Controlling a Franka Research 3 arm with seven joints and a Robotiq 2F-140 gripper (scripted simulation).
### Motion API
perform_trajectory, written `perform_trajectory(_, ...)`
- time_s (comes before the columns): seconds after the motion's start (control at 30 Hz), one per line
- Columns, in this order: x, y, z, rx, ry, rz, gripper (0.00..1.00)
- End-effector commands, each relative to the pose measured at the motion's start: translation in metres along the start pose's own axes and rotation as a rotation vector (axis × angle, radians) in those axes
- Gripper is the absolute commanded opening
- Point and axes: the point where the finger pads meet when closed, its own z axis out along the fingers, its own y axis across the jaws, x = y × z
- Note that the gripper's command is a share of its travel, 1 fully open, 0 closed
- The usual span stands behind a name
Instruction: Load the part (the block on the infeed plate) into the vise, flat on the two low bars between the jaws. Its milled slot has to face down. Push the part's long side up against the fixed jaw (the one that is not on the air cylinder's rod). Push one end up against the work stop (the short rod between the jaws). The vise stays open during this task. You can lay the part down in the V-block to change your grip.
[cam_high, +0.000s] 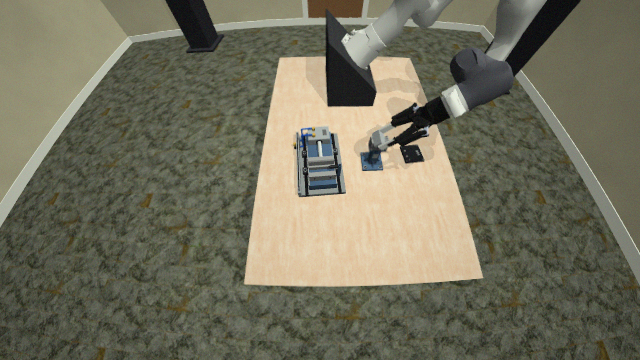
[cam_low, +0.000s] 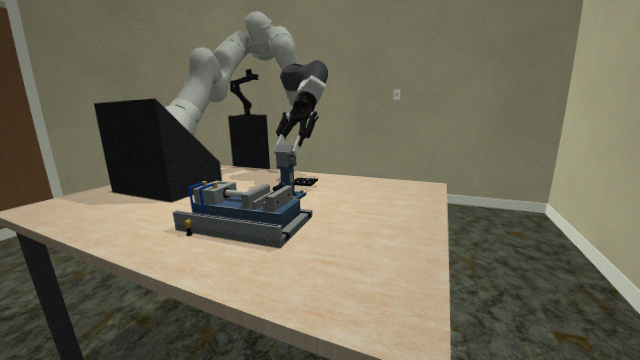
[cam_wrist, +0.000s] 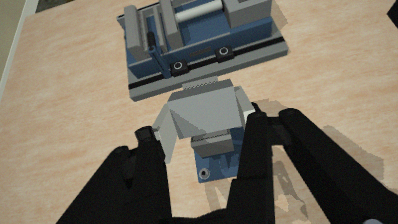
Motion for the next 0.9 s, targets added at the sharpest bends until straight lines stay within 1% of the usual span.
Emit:
perform_trajectory(0.0, 0.0007, 0.0001, 0.0003, -0.002, 0.002, 0.001, 0.00)
perform_trajectory(0.87, 0.0058, 0.0000, -0.0049, -0.002, 0.002, 0.001, 0.00)
